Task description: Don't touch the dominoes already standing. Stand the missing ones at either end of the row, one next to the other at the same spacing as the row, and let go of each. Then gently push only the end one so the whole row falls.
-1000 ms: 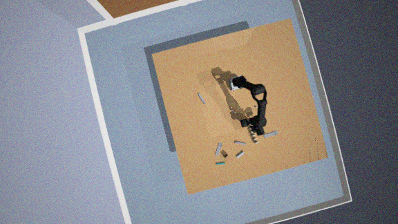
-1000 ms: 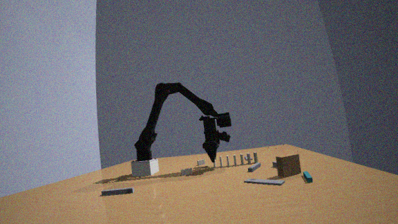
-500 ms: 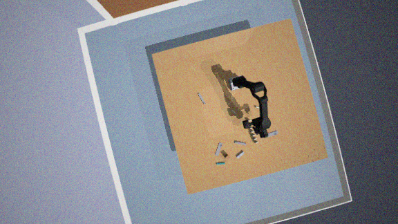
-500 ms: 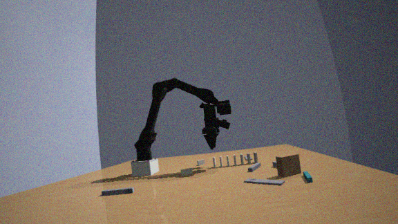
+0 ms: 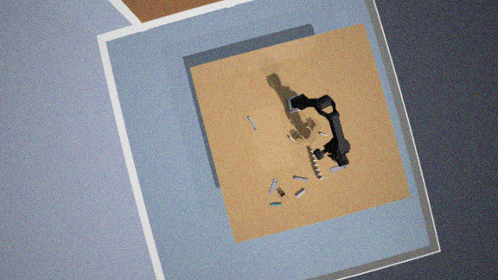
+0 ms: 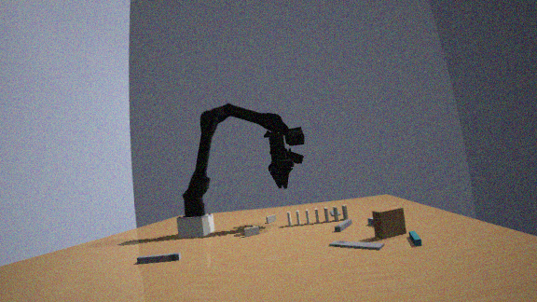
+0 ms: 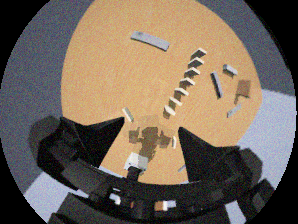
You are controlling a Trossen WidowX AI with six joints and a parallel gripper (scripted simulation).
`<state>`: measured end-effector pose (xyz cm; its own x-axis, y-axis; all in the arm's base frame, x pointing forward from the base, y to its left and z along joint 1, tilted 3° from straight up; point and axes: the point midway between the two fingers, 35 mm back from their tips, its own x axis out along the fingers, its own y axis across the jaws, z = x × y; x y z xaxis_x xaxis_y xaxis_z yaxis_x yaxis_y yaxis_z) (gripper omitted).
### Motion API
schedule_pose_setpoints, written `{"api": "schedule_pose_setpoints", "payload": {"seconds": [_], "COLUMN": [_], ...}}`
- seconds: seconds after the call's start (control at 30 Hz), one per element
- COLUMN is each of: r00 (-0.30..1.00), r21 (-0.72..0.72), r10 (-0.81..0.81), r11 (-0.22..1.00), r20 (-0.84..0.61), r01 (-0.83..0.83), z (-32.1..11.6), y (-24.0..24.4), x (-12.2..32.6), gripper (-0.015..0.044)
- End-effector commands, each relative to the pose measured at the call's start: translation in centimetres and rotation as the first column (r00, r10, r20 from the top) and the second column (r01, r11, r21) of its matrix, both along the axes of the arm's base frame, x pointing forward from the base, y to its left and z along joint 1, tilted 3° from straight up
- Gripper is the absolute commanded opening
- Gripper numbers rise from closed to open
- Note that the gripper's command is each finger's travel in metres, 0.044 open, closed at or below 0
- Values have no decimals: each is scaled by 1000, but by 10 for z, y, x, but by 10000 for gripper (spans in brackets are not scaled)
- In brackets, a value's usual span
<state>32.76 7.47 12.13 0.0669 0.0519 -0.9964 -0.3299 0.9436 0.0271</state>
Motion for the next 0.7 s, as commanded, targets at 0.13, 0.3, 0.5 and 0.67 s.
{"api": "schedule_pose_setpoints", "payload": {"seconds": [0.13, 0.3, 0.5, 0.67], "r00": [804, 804, 804, 804], "r21": [-37, -37, -37, -37], "r10": [594, 594, 594, 594], "r11": [804, 804, 804, 804], "r20": [16, 16, 16, 16], "r01": [-594, -594, -594, -594], "z": [-45, -45, -52, -103], "y": [84, 84, 84, 87], "x": [-54, -54, -54, -51], "gripper": [440, 440, 440, 440]}}
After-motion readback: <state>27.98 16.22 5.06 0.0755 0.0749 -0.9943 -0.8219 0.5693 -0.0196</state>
